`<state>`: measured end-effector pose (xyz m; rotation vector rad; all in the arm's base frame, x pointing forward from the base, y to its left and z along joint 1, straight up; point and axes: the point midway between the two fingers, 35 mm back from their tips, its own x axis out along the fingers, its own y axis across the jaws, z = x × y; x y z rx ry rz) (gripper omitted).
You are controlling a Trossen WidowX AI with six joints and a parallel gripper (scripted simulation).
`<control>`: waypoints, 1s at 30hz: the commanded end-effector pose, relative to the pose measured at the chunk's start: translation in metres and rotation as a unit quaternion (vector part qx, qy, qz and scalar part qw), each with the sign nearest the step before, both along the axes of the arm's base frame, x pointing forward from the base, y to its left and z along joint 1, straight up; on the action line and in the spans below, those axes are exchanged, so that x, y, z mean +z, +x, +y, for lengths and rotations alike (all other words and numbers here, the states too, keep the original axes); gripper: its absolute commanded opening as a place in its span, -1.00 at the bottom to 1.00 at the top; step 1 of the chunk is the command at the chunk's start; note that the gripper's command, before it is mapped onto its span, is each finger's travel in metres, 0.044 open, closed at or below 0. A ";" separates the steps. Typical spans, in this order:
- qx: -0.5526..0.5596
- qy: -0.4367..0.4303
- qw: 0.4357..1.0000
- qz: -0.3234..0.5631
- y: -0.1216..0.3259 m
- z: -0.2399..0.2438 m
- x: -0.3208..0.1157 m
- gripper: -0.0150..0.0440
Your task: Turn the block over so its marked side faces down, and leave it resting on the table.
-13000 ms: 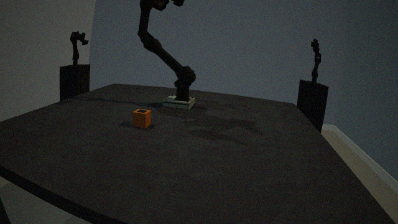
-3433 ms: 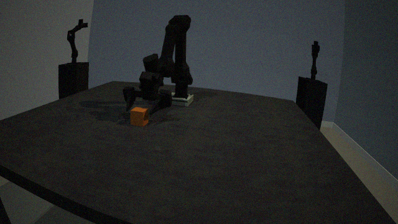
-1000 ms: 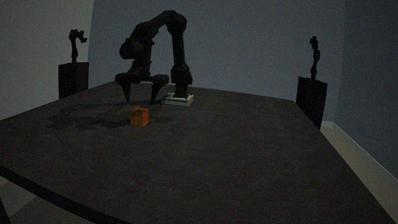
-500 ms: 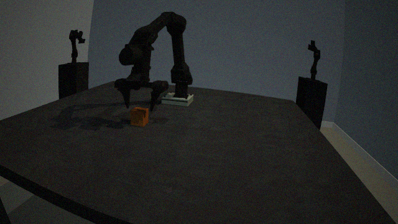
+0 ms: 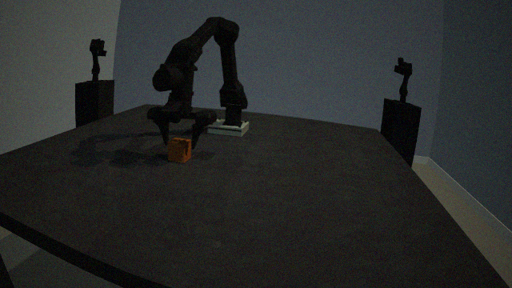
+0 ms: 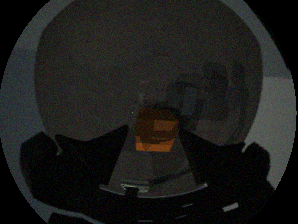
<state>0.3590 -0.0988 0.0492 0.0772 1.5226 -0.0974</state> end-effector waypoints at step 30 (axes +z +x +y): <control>-0.001 0.000 1.000 0.007 -0.003 0.000 0.024 -0.49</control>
